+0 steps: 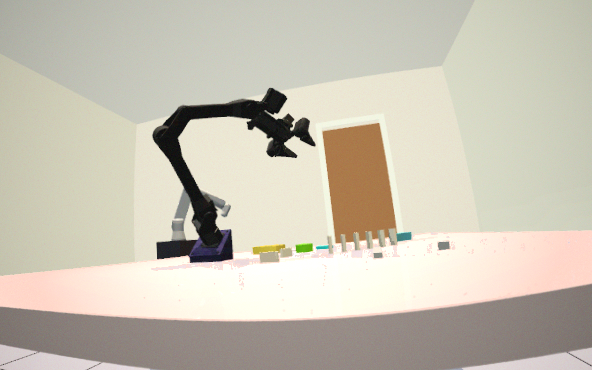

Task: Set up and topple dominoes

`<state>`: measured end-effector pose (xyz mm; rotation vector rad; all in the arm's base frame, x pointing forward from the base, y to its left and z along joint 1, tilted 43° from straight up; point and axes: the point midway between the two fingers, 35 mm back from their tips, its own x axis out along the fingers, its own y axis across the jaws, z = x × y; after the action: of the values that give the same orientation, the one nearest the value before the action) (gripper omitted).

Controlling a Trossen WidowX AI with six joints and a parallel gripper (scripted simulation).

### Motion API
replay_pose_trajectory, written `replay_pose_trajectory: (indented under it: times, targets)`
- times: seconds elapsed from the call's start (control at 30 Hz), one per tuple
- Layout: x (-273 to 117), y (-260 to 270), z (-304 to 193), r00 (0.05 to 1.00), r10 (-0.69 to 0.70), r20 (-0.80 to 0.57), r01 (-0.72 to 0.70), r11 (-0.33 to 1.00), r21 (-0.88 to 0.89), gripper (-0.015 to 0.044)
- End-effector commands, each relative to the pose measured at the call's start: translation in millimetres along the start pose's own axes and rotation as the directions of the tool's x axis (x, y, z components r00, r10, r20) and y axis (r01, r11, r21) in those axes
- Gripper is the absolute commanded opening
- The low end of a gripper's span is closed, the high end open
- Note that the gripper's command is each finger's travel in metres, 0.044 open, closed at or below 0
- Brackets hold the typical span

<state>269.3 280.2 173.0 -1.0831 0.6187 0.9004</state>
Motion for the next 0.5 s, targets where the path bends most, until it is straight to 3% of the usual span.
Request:
replay_pose_trajectory:
  times: [0.0, 0.13, 0.27, 0.4, 0.47]
  targets:
    - [29, 10, -59, 0.966, 0.039, -0.257, -0.038, 0.999, 0.01, 0.044]
    - [44, 22, -122, 0.858, 0.084, -0.508, -0.092, 0.996, 0.01, 0.044]
    - [44, 35, -183, 0.68, 0.12, -0.723, -0.167, 0.986, 0.007, 0.044]
    - [33, 42, -234, 0.474, 0.136, -0.87, -0.258, 0.966, 0.01, 0.044]
    - [30, 42, -242, 0.434, 0.136, -0.89, -0.277, 0.961, 0.012, 0.044]
